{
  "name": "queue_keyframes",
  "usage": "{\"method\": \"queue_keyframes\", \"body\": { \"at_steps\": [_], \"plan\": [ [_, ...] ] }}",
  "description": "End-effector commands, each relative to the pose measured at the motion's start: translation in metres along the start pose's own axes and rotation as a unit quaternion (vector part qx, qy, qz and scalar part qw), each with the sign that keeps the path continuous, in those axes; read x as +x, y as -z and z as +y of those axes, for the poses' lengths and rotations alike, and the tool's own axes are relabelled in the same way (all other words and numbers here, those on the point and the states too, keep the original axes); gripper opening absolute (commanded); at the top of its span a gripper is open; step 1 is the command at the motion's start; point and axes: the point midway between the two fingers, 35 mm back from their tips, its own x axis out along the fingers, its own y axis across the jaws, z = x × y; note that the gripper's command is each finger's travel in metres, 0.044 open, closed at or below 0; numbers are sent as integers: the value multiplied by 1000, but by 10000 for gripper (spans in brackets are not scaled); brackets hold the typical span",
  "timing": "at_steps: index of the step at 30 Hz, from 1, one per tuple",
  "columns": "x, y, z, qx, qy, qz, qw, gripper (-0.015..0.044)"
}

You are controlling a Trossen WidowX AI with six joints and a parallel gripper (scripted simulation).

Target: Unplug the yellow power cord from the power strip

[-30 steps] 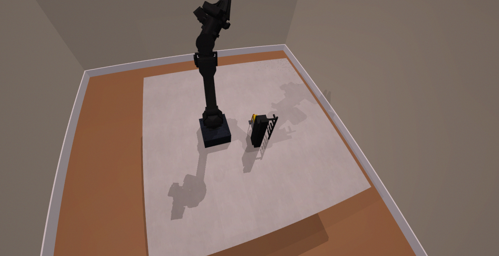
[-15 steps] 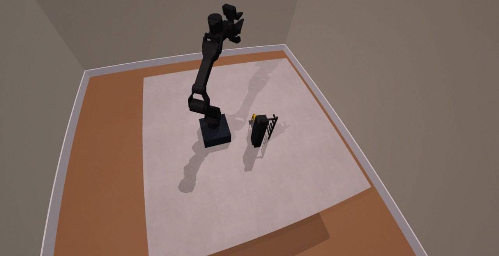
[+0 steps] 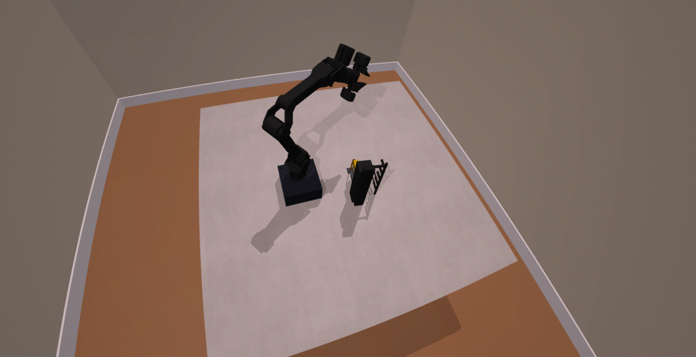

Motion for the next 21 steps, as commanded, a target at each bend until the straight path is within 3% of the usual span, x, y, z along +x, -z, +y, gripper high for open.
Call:
{"method": "queue_keyframes", "body": {
  "at_steps": [1,8,15,21],
  "plan": [
    [31,27,60,27,-114,25,993,160],
    [48,73,165,106,-304,62,945,160],
    [23,101,265,225,-481,84,843,160],
    [14,104,283,252,-513,86,816,160]
  ]
}}
